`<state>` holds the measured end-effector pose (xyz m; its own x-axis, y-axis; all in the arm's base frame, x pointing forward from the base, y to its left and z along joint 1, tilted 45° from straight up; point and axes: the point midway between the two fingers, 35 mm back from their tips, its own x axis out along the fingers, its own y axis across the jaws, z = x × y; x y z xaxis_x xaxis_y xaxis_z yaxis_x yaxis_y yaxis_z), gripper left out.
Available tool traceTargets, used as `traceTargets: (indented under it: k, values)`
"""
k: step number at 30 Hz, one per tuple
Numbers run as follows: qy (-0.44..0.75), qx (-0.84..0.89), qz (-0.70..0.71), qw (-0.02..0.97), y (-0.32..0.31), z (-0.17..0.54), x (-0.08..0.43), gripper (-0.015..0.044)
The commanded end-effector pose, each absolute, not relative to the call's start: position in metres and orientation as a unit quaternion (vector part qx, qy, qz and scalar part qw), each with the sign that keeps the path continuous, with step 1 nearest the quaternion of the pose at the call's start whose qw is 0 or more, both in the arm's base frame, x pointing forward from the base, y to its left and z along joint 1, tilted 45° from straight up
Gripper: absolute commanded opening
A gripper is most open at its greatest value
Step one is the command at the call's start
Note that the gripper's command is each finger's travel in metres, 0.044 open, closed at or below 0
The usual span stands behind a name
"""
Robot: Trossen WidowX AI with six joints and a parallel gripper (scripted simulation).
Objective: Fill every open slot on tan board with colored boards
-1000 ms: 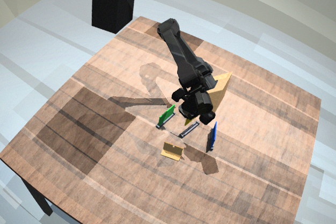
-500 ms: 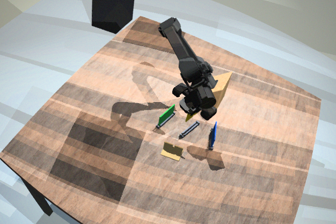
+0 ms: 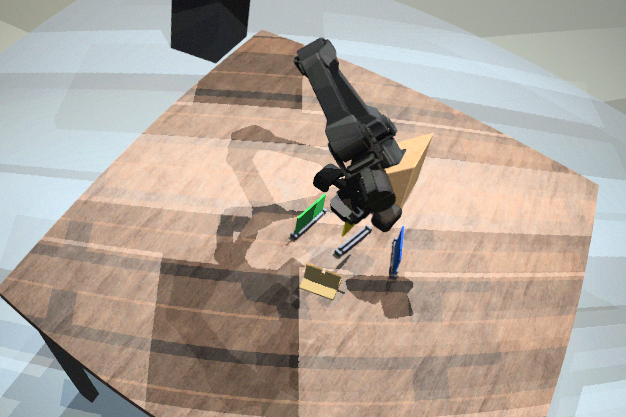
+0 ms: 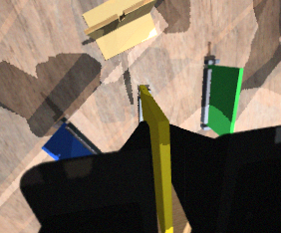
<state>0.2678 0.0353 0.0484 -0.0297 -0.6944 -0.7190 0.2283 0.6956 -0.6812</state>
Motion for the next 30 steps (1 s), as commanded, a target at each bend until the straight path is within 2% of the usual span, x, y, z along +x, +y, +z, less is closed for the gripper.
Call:
traceTargets:
  k: [1, 30]
  values:
    - [0.634, -0.197, -0.334, 0.669, 0.036, 0.049, 0.28, 0.0]
    - [0.664, -0.267, -0.266, 0.646, 0.029, 0.051, 0.355, 0.0]
